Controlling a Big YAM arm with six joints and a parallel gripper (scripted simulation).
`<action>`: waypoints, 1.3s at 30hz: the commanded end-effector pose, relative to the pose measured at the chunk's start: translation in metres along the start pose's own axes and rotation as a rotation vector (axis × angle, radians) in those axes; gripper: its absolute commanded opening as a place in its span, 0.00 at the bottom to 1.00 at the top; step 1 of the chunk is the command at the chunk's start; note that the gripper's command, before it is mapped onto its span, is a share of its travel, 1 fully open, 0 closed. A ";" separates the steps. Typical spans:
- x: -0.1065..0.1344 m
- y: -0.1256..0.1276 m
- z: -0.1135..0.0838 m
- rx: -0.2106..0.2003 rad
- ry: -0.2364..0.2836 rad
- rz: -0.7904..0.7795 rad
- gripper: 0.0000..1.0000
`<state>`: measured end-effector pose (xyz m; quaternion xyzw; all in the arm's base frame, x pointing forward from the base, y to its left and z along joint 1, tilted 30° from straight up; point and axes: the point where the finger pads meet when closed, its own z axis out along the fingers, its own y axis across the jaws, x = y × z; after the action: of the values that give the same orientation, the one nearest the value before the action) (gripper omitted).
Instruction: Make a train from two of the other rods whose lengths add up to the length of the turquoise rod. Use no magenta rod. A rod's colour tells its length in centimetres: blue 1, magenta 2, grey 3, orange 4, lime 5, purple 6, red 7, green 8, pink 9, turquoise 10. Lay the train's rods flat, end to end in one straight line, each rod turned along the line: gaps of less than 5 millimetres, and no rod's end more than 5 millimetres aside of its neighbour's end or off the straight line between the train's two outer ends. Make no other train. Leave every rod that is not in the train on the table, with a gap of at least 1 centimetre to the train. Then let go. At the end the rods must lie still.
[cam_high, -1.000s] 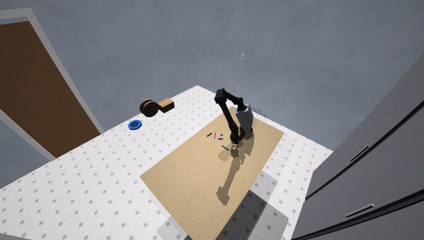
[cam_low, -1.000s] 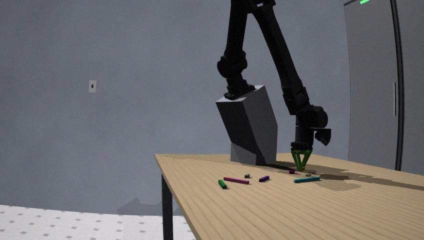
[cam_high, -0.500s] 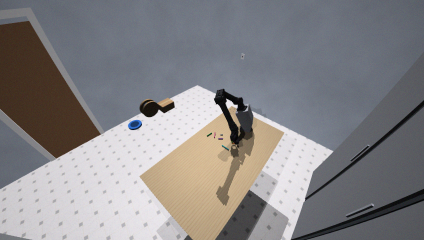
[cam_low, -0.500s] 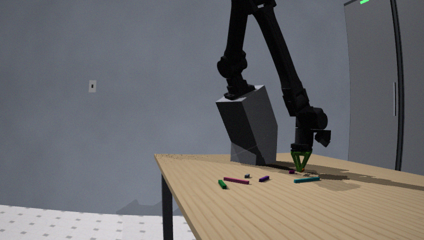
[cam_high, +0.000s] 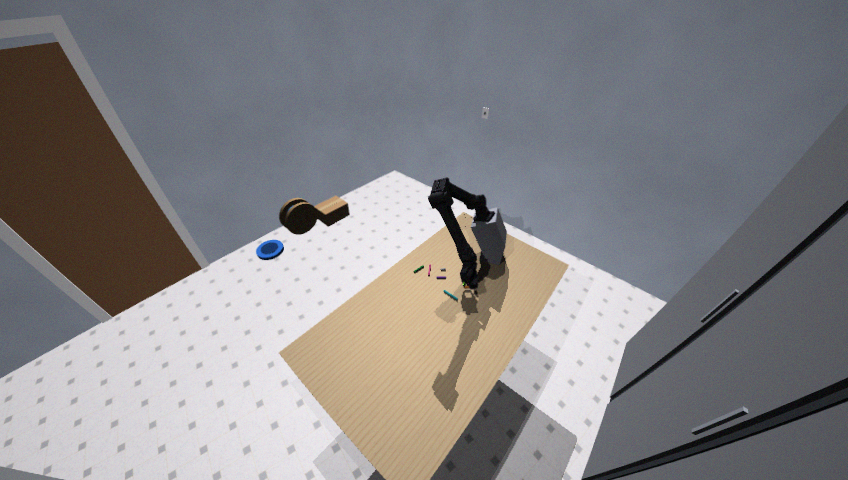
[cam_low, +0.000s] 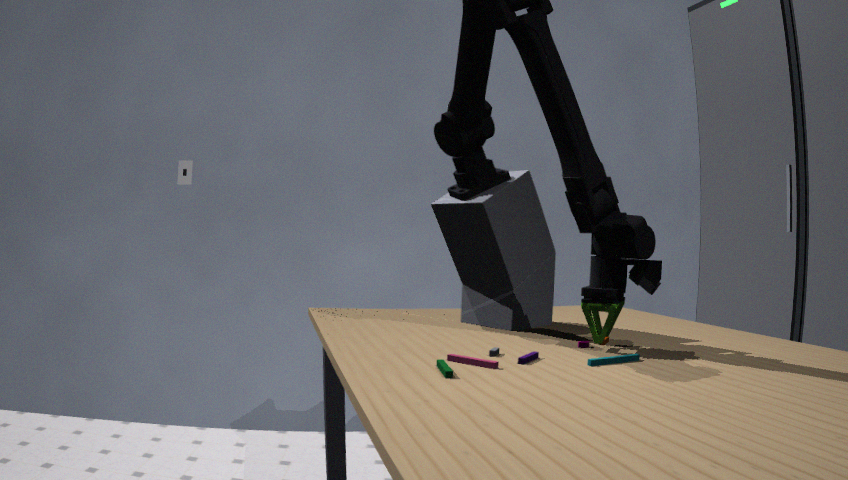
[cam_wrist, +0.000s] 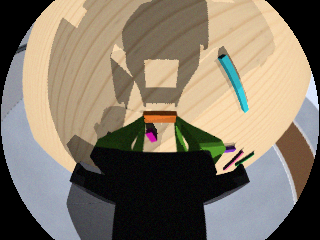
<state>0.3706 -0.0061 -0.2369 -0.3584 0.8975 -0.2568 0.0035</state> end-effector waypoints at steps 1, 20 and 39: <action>-0.003 0.001 -0.002 0.000 -0.008 -0.012 0.35; -0.003 0.003 -0.002 -0.001 -0.008 -0.021 0.35; -0.004 0.006 -0.002 -0.002 -0.008 -0.027 0.35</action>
<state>0.3706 -0.0061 -0.2369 -0.3587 0.8974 -0.2568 0.0034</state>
